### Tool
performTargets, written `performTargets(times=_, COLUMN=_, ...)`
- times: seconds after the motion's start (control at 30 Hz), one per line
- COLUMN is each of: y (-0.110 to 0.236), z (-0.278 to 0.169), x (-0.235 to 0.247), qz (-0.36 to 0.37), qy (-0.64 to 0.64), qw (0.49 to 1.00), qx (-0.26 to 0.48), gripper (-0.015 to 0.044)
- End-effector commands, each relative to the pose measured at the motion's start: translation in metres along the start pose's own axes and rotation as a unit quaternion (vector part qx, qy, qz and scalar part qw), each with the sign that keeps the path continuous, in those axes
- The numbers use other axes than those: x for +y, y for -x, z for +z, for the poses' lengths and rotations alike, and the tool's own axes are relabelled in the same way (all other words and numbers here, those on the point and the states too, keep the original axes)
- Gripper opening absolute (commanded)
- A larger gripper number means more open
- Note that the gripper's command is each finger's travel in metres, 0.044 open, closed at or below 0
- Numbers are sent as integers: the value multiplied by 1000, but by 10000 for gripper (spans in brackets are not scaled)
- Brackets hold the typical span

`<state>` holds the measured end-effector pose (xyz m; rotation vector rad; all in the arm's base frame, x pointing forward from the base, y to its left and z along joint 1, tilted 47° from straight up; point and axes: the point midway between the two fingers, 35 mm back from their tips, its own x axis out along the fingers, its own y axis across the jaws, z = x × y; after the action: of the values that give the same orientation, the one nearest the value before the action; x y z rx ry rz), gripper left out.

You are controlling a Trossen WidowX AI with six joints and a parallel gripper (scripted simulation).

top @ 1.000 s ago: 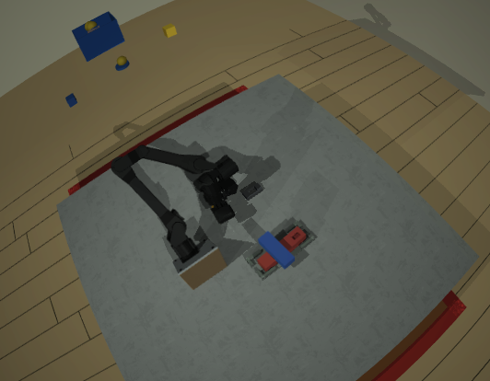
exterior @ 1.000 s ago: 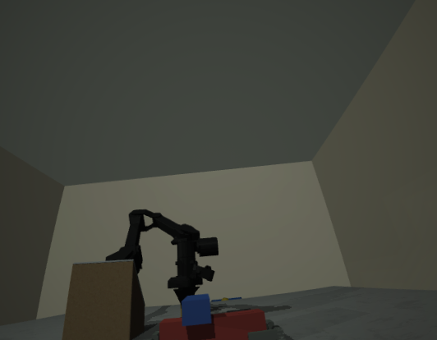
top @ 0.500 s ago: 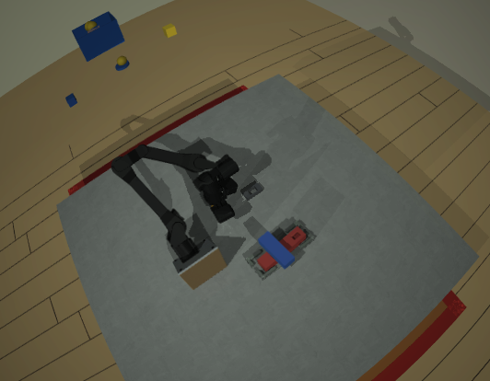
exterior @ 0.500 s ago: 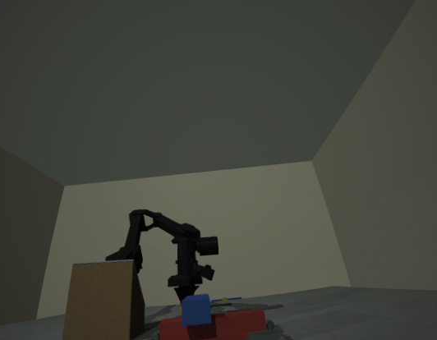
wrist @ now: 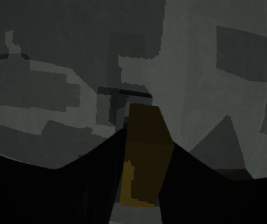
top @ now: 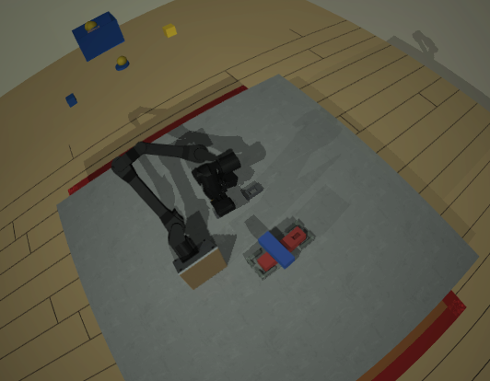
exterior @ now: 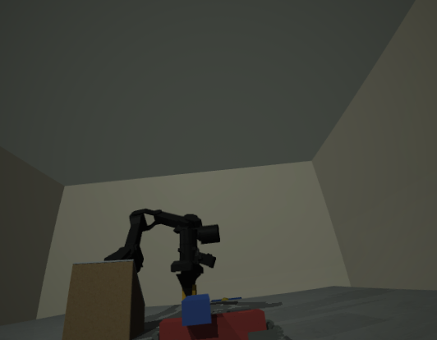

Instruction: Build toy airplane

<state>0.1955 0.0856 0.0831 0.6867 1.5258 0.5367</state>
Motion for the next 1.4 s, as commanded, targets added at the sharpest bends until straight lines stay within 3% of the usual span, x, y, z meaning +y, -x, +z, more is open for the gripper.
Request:
performTargets(times=0.0, y=13, z=2, x=-2, qz=-3, qy=-1, qw=1000, qx=-1, gripper=0)
performTargets(times=0.83, y=91, z=-7, x=-2, qz=15, qy=-15, qw=1000, qx=-3, gripper=0)
performTargets(times=1.37, y=97, z=20, x=-20, qz=14, qy=-5, qw=1000, qx=-5, gripper=0)
